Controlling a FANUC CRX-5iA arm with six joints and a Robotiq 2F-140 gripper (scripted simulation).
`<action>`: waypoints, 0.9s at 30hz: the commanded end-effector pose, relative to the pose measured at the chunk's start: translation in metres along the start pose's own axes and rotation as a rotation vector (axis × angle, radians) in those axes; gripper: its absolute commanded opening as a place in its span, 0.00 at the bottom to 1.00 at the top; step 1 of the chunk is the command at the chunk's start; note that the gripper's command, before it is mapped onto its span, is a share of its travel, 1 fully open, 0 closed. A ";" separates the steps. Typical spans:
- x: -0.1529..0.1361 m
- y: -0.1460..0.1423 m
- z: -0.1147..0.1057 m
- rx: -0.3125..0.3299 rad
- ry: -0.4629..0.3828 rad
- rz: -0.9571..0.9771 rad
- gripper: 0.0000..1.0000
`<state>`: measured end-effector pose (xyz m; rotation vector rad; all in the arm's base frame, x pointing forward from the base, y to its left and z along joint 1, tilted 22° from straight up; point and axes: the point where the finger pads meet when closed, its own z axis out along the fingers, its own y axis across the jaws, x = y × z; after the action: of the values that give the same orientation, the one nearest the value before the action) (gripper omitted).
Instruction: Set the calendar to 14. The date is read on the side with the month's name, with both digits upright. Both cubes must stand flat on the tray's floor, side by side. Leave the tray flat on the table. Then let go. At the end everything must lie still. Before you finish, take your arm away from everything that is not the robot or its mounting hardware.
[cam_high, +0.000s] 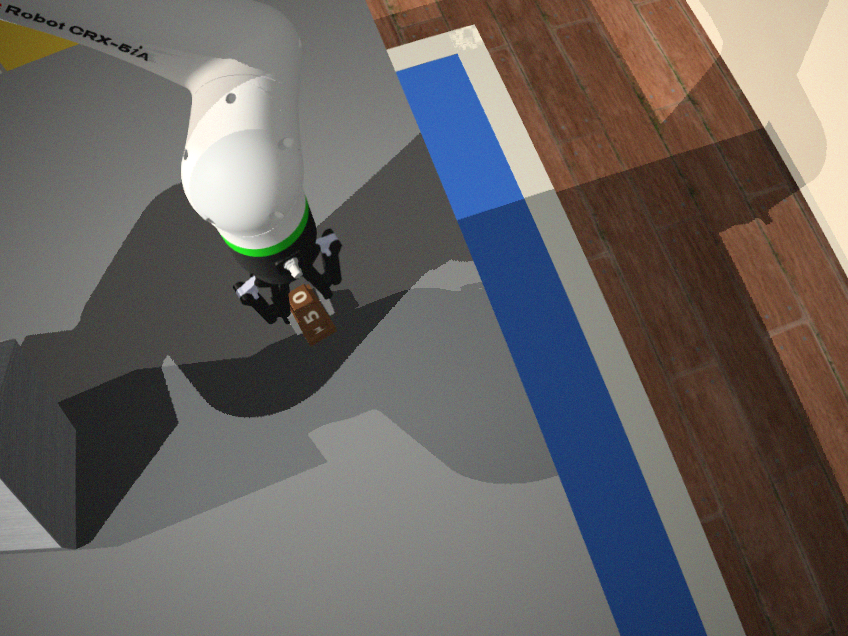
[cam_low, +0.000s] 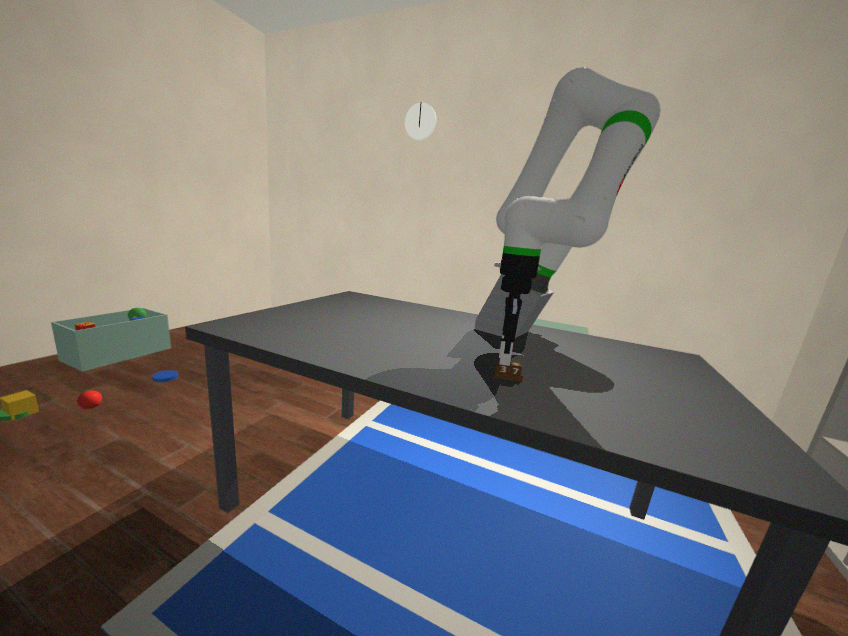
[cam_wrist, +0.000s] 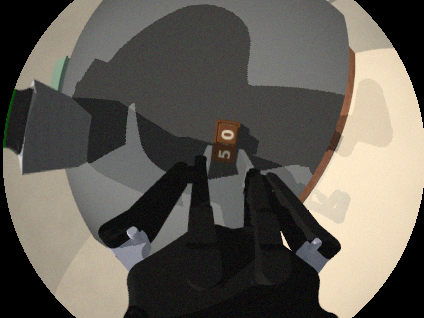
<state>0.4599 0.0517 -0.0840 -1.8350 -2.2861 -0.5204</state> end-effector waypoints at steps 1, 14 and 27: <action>0.000 0.000 -0.015 0.000 0.000 0.000 0.28; 0.000 0.000 -0.065 0.000 0.000 0.000 0.28; 0.000 0.000 -0.068 0.000 0.000 0.000 1.00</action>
<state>0.4538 0.0269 -0.0210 -1.8348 -2.2860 -0.5202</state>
